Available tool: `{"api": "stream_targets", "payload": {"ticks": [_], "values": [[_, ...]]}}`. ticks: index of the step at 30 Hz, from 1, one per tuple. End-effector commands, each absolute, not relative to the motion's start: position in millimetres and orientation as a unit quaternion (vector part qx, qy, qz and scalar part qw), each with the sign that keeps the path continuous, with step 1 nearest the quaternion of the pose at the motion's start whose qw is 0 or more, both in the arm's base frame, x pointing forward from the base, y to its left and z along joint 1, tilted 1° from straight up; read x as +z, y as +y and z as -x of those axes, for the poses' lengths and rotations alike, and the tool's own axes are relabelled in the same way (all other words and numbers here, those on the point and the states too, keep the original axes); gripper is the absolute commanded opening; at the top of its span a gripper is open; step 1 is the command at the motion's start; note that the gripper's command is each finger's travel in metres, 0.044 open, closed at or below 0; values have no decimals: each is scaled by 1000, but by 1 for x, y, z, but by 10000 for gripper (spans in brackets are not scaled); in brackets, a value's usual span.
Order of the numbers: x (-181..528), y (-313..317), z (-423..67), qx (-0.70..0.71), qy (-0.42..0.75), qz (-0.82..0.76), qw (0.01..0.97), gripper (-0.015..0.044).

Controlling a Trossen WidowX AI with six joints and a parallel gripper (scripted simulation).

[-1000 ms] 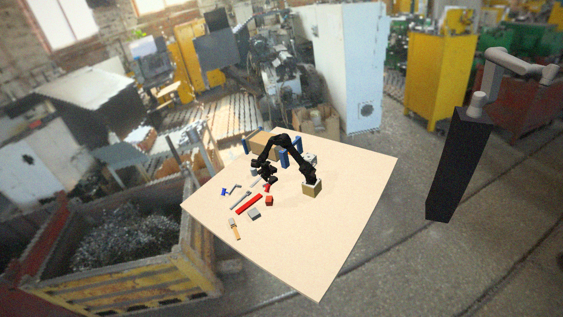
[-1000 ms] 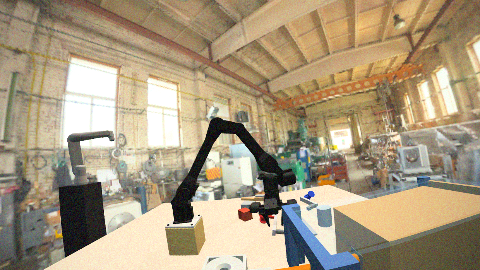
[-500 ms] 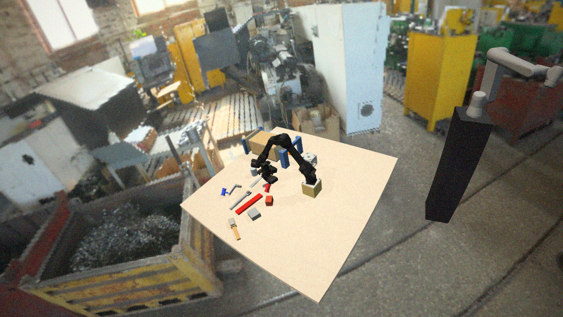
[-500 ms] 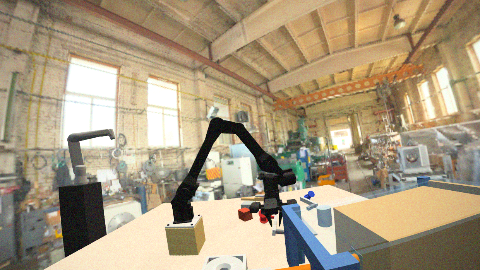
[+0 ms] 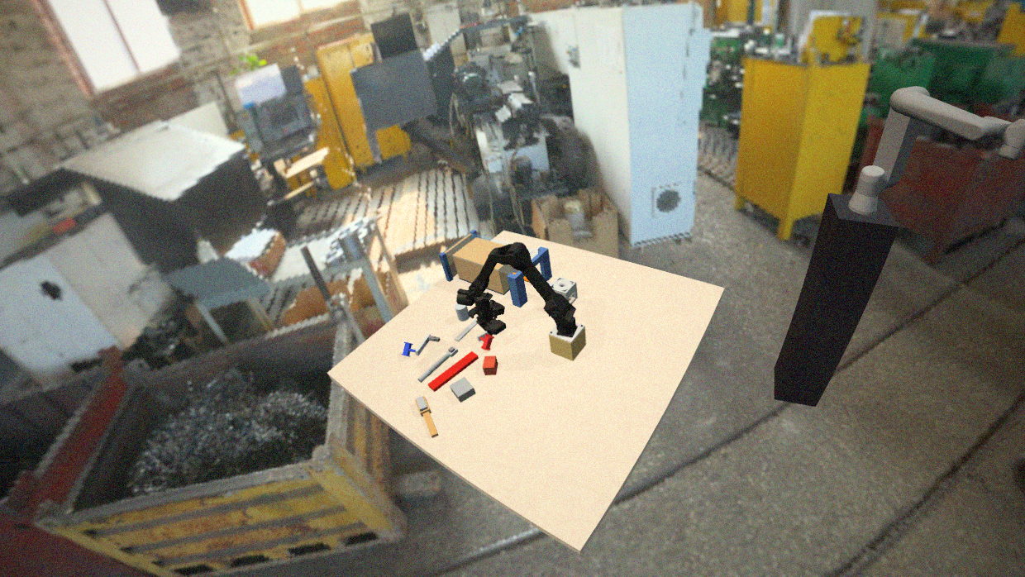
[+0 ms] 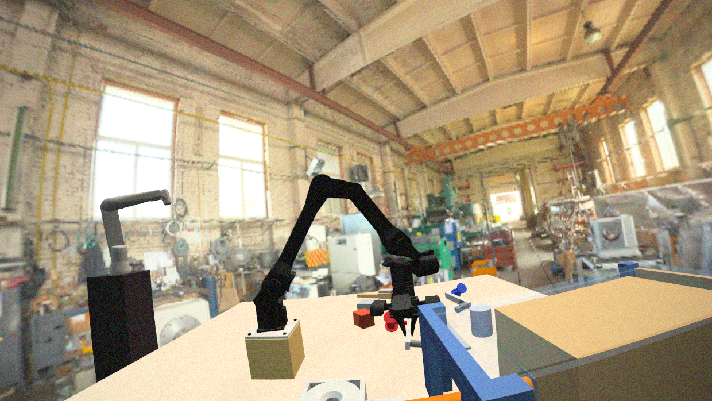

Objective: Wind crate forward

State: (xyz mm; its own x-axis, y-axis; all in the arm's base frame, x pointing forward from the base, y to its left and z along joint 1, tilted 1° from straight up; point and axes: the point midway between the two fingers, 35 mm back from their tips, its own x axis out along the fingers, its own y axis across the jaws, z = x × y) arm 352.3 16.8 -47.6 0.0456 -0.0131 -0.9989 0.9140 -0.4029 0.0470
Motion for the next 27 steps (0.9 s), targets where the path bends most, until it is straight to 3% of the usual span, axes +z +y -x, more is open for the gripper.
{"api": "stream_targets", "payload": {"ticks": [1,7,17,27], "values": [[-48,17,-353,-581,373,-603,400,0],[-32,17,-356,-581,373,-603,400,0],[106,19,-347,-583,374,-602,399,0],[104,31,-358,-540,400,-596,440,0]]}}
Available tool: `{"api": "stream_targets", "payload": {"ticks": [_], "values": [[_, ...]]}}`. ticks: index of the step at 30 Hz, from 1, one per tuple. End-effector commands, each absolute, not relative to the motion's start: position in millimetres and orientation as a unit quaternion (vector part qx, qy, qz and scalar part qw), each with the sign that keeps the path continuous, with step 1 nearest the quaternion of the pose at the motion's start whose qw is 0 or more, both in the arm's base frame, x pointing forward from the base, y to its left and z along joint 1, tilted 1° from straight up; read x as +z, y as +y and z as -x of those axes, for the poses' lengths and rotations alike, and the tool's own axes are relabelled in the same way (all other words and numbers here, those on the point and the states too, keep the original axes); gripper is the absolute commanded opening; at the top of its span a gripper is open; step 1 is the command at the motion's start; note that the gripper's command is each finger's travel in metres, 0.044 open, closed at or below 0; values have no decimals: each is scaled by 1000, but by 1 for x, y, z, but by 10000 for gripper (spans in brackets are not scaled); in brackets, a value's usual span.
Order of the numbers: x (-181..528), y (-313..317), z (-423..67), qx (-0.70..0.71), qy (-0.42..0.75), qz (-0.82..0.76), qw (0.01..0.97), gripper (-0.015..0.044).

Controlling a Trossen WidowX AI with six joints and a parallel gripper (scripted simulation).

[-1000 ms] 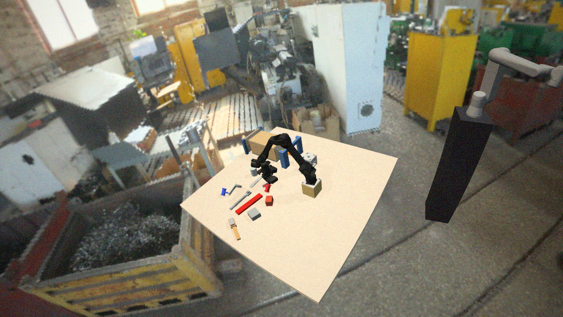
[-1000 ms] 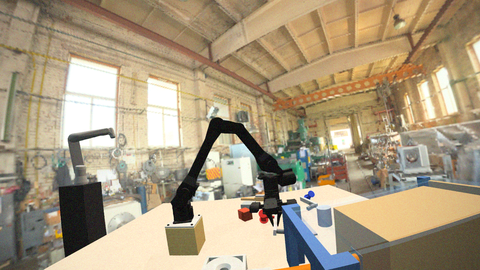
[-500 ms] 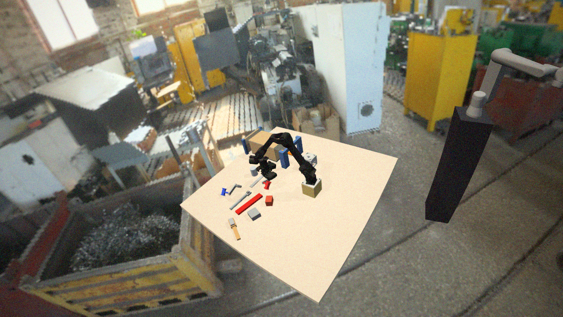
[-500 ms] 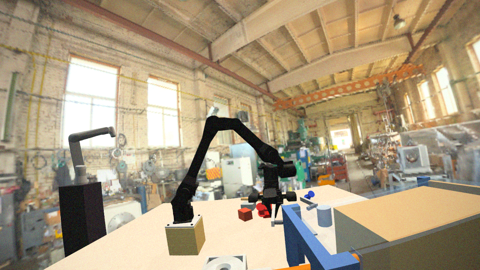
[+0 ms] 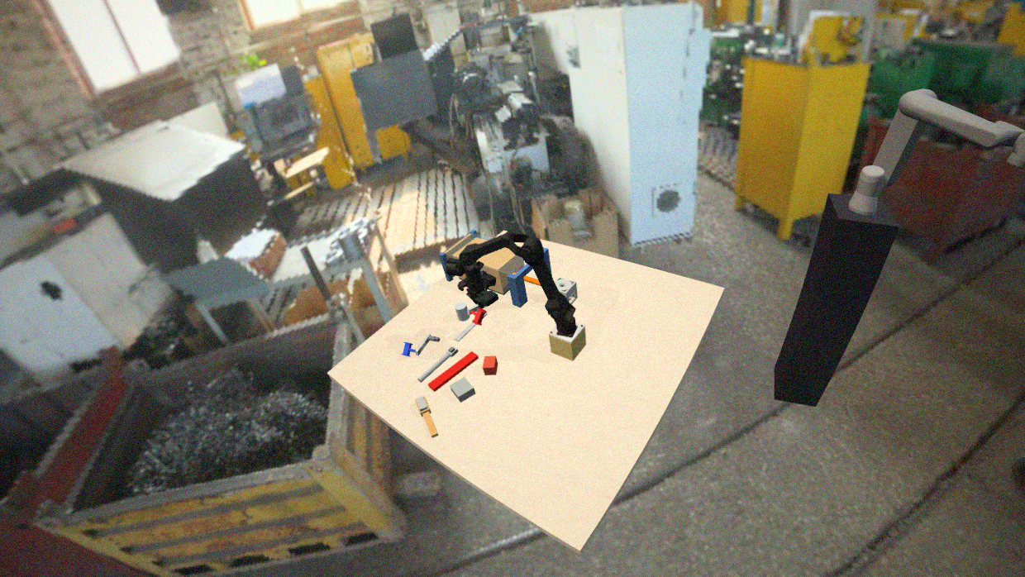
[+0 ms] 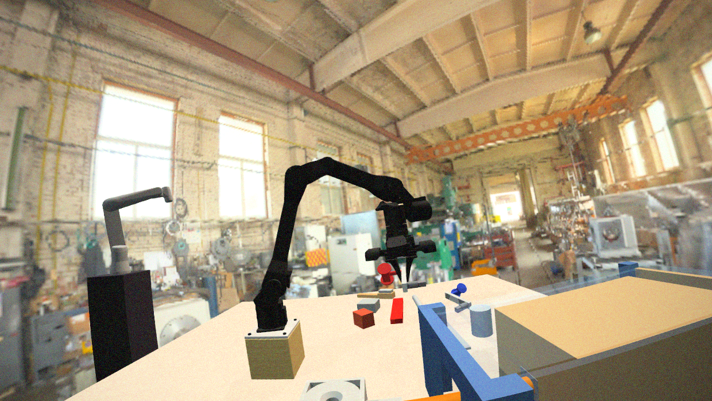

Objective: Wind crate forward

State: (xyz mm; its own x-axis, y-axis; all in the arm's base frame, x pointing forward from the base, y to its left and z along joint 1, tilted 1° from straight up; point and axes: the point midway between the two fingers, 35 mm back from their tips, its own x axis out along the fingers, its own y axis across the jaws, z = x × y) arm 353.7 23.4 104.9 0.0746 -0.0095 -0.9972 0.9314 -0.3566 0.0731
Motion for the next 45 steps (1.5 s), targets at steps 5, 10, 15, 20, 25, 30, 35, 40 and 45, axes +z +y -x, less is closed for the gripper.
{"api": "stream_targets", "payload": {"ticks": [5,10,15,20,25,30,35,40,45], "values": [[105,14,-357,-514,432,-566,479,0],[106,-4,-355,-488,459,-537,513,0],[108,-23,-354,-459,483,-508,546,0],[110,-41,-351,-429,505,-476,578,0],[112,-60,-347,-399,525,-441,608,0],[114,-78,-342,-368,545,-402,637,0],[116,-95,-336,-337,564,-361,662,0],[118,-112,-329,-305,580,-318,685,0],[120,-128,-322,-272,595,-273,705,0]]}}
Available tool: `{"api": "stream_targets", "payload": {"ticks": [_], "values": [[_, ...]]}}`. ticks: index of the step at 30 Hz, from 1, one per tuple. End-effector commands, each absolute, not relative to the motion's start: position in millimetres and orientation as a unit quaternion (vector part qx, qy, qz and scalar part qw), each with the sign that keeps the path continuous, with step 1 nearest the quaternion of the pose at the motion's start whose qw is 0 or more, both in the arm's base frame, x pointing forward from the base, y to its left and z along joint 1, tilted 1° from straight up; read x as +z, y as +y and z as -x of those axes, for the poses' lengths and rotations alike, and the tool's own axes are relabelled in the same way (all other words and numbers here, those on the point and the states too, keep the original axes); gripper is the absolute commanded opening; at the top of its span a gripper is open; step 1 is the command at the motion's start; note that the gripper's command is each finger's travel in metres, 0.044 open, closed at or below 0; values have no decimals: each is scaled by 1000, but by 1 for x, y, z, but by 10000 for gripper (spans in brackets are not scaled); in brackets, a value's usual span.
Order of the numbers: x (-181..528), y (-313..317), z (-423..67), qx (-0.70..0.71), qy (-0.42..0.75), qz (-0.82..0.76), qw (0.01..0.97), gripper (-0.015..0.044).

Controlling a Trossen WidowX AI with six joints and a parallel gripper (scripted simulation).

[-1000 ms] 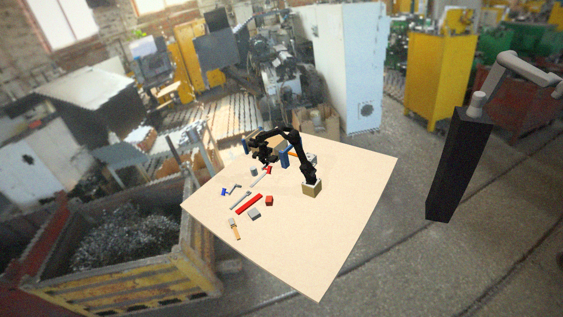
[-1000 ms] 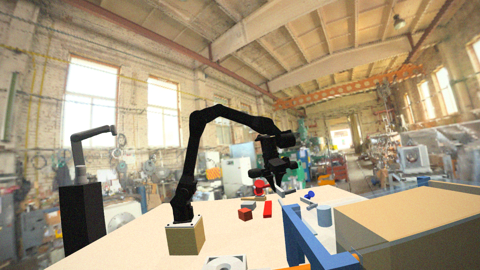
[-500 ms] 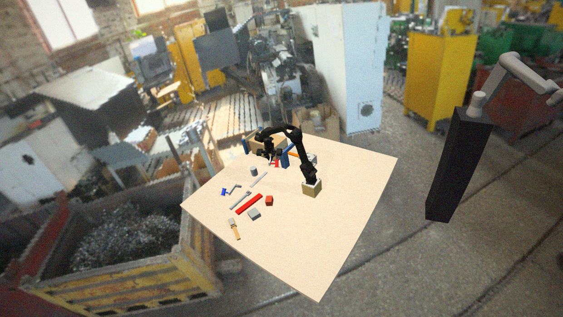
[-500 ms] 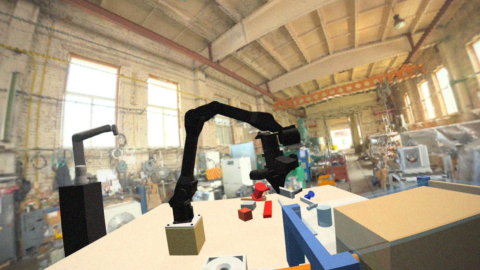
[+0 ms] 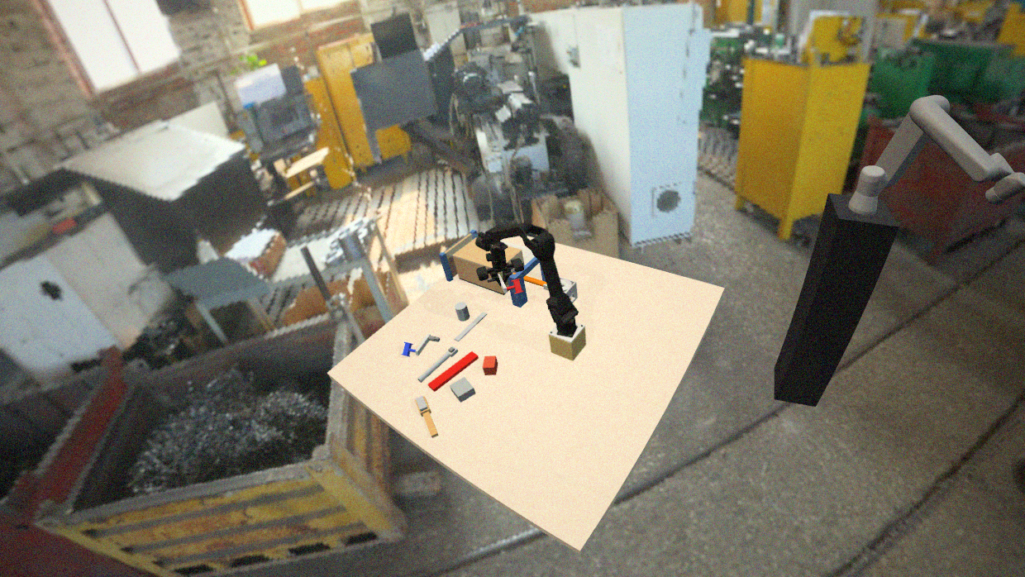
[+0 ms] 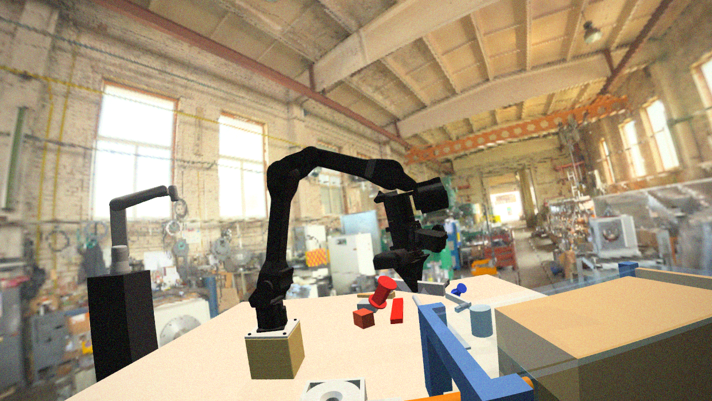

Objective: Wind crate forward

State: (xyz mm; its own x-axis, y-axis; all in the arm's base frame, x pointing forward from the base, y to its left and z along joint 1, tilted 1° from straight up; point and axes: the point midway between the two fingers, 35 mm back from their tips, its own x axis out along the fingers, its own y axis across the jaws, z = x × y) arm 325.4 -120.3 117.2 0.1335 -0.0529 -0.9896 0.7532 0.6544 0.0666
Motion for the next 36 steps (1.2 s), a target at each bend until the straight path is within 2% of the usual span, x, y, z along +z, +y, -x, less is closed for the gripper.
{"api": "stream_targets", "payload": {"ticks": [1,20,36], "values": [[121,-132,-320,-265,598,-264,709,0],[125,-184,-286,-126,637,-88,756,0],[128,-225,-239,-17,665,65,744,0]]}}
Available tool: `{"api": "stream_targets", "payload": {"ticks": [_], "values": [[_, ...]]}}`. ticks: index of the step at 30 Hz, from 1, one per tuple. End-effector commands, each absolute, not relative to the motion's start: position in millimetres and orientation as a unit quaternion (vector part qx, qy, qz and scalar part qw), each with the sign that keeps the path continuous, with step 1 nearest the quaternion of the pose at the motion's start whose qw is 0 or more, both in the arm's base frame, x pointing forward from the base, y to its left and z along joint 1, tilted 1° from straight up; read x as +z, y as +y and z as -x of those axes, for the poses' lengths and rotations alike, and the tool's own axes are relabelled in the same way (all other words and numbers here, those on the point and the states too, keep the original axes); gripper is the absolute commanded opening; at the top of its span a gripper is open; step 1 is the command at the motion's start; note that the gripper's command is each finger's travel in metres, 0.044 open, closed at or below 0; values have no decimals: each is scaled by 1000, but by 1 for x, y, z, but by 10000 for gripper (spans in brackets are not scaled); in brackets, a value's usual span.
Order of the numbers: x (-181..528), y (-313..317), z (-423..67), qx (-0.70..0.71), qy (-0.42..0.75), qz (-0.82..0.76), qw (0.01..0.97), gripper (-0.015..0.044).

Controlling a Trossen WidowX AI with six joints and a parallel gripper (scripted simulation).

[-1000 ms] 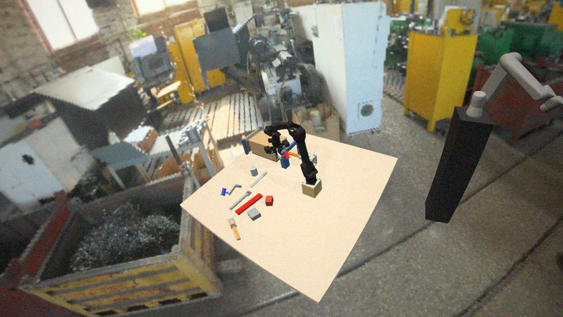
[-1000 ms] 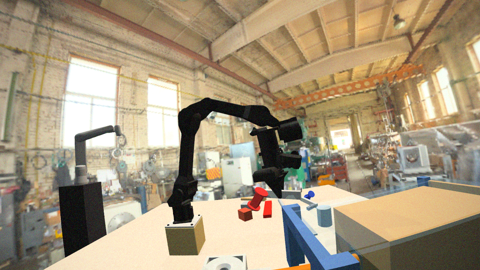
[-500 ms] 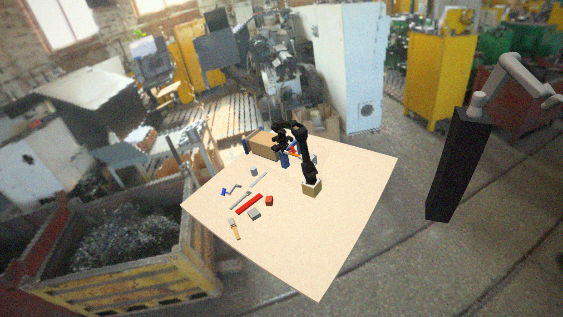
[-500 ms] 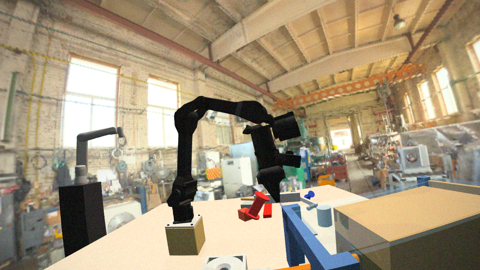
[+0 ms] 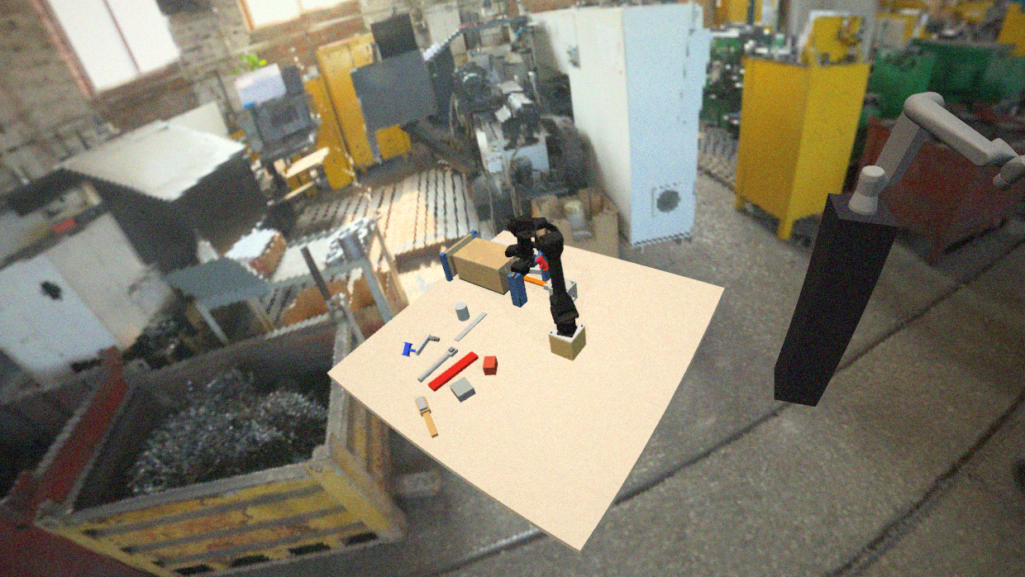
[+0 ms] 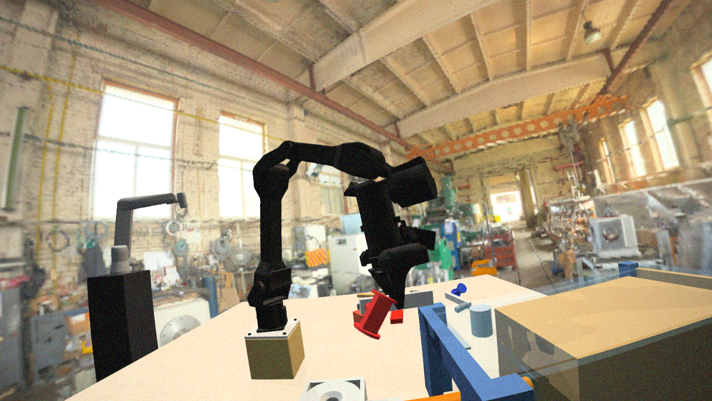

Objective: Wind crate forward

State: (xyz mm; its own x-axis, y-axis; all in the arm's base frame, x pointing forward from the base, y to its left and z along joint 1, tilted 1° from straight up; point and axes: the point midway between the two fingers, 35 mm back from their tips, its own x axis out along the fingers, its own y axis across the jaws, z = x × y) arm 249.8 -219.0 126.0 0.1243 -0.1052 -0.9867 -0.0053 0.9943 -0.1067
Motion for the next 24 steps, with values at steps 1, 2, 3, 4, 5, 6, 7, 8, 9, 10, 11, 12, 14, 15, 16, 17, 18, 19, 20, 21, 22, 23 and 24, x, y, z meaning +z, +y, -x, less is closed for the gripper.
{"api": "stream_targets", "payload": {"ticks": [1,2,3,4,5,6,7,8,9,10,11,12,14,15,16,17,18,19,20,21,22,23,24], "values": [[128,-227,-235,-11,667,73,742,0],[128,-229,-231,-6,668,79,740,0],[128,-230,-229,-2,669,84,738,0],[127,-231,-227,3,670,89,737,0],[127,-232,-226,9,670,95,736,0],[127,-234,-223,18,671,104,734,0],[126,-235,-221,27,672,113,732,0],[126,-237,-218,37,672,122,729,0],[125,-238,-216,46,673,130,727,0],[125,-240,-213,55,673,139,724,0],[124,-241,-211,64,673,148,722,0],[124,-243,-208,73,673,156,719,0],[123,-246,-203,92,673,174,713,0],[122,-247,-200,101,672,182,710,0],[122,-248,-198,111,672,190,707,0],[121,-250,-195,120,671,199,704,0],[121,-251,-193,129,670,207,701,0],[121,-252,-190,139,669,215,698,0],[120,-253,-187,148,668,224,694,0],[120,-255,-185,158,667,232,691,0],[119,-256,-182,167,665,240,687,0],[119,-257,-180,176,664,248,683,0],[118,-258,-177,186,662,256,680,0]]}}
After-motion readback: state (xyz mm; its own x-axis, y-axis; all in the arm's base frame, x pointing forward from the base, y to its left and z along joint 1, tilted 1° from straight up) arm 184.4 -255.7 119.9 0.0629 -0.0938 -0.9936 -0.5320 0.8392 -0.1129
